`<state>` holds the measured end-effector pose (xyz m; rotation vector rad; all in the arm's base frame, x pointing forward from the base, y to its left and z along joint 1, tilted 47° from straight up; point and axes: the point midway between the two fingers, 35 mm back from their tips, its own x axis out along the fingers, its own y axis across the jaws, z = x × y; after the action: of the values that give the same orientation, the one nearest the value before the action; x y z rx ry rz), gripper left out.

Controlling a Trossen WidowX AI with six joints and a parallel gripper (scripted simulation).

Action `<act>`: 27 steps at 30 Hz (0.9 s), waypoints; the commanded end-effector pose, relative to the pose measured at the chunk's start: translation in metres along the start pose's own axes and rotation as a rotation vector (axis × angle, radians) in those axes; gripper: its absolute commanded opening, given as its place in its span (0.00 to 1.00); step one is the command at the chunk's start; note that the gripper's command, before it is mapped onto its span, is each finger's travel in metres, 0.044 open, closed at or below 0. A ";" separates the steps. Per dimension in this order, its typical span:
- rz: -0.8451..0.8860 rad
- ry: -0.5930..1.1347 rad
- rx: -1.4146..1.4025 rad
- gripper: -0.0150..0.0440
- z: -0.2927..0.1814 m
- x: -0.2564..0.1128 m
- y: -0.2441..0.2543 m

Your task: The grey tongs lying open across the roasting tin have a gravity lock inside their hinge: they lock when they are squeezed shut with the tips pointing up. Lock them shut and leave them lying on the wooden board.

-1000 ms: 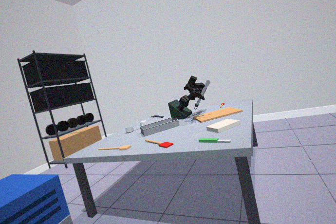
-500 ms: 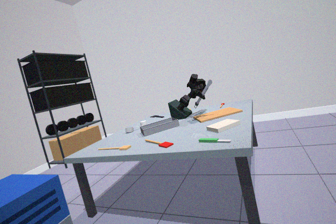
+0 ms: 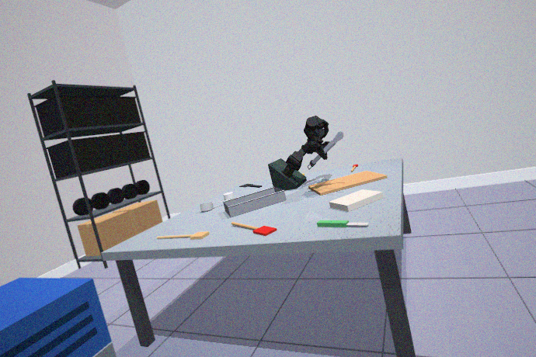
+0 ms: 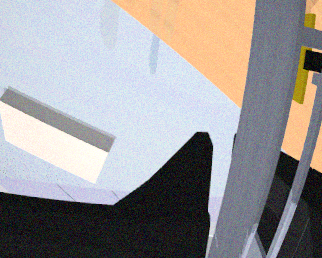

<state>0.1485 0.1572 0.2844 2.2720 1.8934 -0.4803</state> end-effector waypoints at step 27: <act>-0.161 -0.371 -0.099 0.00 0.005 -0.013 -0.026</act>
<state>0.1200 0.1495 0.2843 1.8335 1.8704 -0.7604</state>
